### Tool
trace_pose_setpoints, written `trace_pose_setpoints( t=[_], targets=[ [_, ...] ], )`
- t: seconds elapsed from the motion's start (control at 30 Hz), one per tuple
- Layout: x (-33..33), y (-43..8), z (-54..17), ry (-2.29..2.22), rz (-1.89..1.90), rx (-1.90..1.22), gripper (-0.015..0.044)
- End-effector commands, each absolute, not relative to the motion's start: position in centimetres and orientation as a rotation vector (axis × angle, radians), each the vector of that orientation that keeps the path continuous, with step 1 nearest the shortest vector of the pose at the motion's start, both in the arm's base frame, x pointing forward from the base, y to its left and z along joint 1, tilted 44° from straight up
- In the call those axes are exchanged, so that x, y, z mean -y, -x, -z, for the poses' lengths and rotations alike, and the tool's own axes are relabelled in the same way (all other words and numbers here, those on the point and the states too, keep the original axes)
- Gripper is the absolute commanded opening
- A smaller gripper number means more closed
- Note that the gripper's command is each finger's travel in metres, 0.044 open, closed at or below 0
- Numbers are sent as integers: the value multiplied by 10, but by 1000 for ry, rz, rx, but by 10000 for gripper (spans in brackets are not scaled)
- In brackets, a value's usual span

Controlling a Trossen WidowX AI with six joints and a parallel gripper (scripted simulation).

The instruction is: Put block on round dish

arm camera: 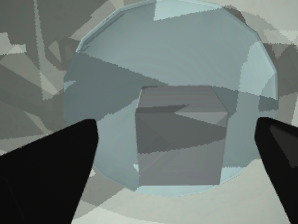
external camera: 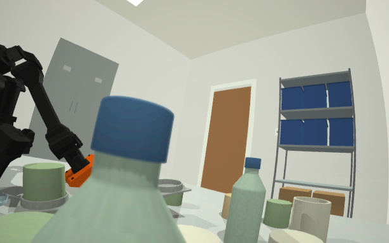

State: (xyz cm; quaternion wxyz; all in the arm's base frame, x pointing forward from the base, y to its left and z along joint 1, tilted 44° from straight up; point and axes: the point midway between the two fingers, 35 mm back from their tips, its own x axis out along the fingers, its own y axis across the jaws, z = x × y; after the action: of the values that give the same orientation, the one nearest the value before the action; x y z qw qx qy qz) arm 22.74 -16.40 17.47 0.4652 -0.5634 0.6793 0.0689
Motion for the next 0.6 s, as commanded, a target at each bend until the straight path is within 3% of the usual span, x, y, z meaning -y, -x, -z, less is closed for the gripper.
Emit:
trace_pose_setpoints(
  t=[0.0, 0.03, 0.57],
  targets=[
    [163, -228, -176, 1382, -167, -1668, 420],
    [159, -228, -179, 1381, -169, -1668, 440],
    [98, -220, -239, 1388, -184, -1663, 440]
  ],
)
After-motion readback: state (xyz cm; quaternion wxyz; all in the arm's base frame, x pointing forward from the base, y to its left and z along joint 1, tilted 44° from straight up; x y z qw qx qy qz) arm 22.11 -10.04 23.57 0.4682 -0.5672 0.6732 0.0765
